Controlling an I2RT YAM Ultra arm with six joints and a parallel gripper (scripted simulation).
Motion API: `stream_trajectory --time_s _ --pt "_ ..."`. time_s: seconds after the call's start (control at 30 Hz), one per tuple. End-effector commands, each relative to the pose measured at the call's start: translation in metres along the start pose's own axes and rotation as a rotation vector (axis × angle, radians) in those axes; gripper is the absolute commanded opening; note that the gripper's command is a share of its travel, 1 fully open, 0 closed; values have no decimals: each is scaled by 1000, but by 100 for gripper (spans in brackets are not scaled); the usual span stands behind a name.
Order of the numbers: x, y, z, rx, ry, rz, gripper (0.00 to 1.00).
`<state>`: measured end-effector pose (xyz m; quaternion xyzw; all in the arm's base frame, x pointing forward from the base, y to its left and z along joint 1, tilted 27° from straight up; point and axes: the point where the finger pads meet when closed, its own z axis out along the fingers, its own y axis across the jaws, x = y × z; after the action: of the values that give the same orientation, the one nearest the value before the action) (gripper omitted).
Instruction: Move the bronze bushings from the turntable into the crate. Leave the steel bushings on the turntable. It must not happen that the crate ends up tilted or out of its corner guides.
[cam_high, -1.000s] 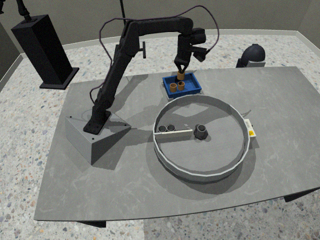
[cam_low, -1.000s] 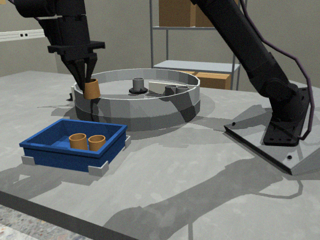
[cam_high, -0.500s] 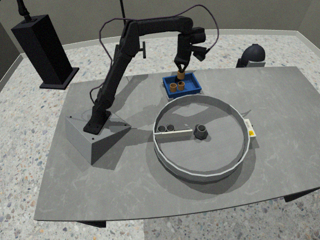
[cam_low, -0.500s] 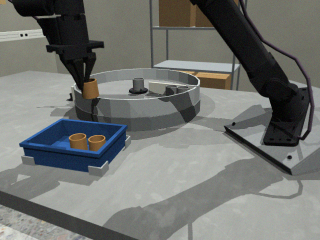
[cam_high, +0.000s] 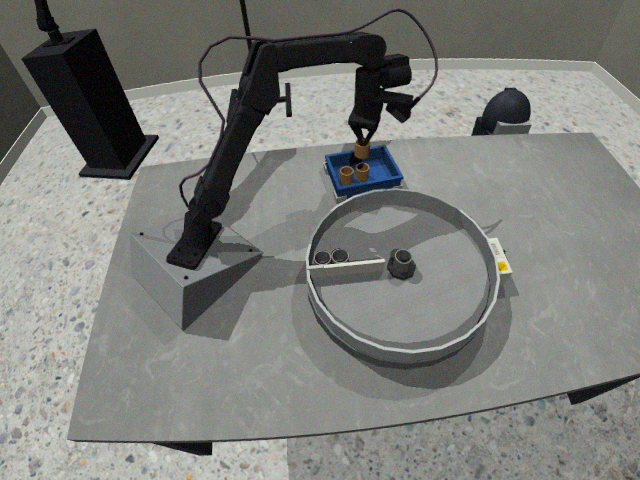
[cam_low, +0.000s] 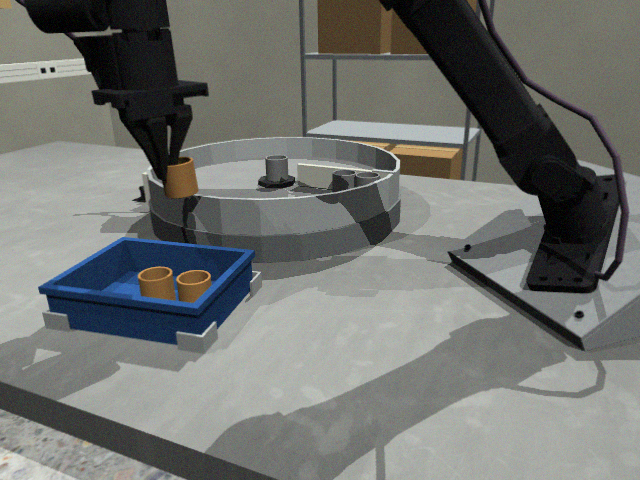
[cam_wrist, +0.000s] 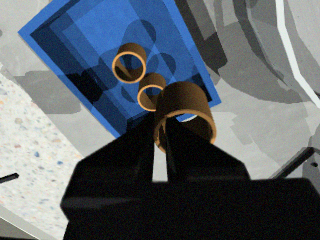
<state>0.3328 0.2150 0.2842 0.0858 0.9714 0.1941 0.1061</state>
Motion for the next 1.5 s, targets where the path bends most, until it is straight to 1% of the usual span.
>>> stream_trajectory --time_s 0.0,0.33,0.4,0.47,0.5,0.6,0.67,0.7,0.77,0.9,1.0,1.07,1.1,1.17,1.23,1.27,1.47 --pt "-7 2 -15 -15 -47 4 0" --pt "-7 2 -15 -16 -48 4 0" --pt "-10 6 -16 -32 -65 -2 0" --pt "-2 2 -8 -16 -41 -1 0" --pt "0 3 -5 -17 -39 -5 0" --pt "-1 4 8 -17 -39 -5 0" --pt "-1 4 8 -17 -39 -5 0" --pt "-6 -1 12 -13 -46 11 0" --pt "-1 4 25 -17 -39 -5 0" --pt "-1 5 49 -18 -38 -5 0" --pt "-6 0 66 -2 -30 10 0" --pt "-7 -1 65 -6 -36 14 0" --pt "-13 8 53 -34 -67 5 0" --pt "-14 10 48 -43 -76 2 0" --pt "-14 10 48 -43 -76 2 0" --pt "-14 9 54 -34 -67 -1 0" --pt "-12 8 54 -29 -61 0 0"
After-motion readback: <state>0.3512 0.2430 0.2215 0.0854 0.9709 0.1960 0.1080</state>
